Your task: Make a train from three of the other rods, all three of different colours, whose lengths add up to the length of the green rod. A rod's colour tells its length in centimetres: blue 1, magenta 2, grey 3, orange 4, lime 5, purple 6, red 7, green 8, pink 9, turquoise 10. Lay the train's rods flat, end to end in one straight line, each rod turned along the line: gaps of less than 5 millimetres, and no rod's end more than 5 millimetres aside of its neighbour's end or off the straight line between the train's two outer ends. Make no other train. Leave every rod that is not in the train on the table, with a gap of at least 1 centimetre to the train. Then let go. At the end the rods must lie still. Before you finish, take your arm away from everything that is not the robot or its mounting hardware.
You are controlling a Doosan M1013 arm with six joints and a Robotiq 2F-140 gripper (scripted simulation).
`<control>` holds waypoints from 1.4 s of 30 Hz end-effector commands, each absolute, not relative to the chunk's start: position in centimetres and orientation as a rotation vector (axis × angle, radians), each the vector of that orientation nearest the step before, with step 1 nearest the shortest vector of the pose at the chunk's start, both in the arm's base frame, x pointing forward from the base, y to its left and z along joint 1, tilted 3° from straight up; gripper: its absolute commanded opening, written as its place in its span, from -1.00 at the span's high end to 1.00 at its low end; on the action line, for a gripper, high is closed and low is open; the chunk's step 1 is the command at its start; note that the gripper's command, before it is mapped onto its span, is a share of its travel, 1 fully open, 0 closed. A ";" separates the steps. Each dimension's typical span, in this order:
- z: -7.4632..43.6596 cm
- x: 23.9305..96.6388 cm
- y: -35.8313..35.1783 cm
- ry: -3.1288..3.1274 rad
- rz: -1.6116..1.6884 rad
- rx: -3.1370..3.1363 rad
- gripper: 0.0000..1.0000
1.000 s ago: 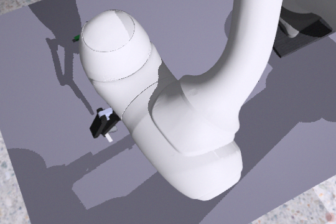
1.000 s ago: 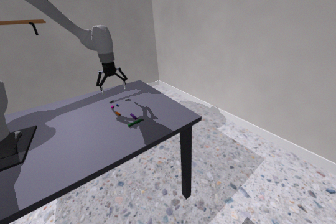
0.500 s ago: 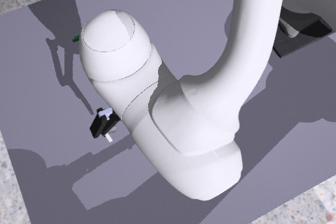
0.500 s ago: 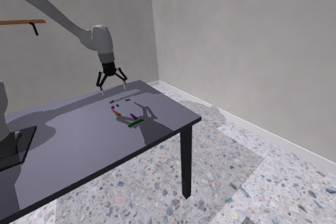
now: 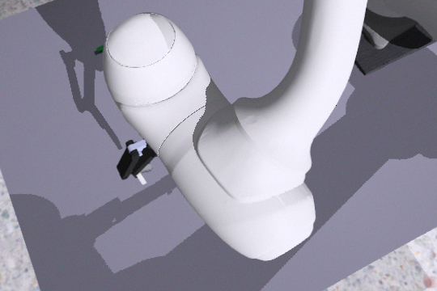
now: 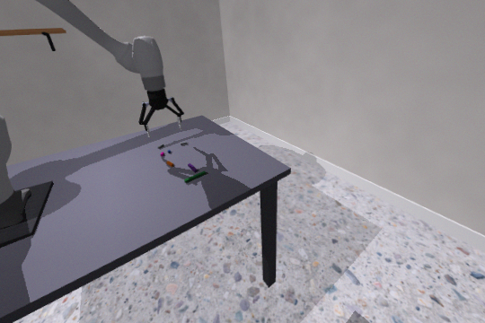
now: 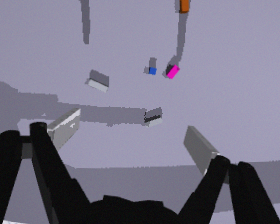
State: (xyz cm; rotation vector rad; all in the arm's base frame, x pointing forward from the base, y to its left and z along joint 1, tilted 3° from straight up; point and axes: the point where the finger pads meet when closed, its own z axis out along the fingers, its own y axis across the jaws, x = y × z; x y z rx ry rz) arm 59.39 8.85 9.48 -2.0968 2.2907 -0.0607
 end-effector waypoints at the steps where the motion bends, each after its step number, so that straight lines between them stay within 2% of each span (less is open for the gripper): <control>1: 9.5 59.4 8.9 2.291 -0.061 -2.097 -1.00; 24: 9.5 59.4 8.7 2.303 -0.060 -2.083 -1.00; 42: 9.6 61.5 -2.8 2.899 -0.035 -1.083 -1.00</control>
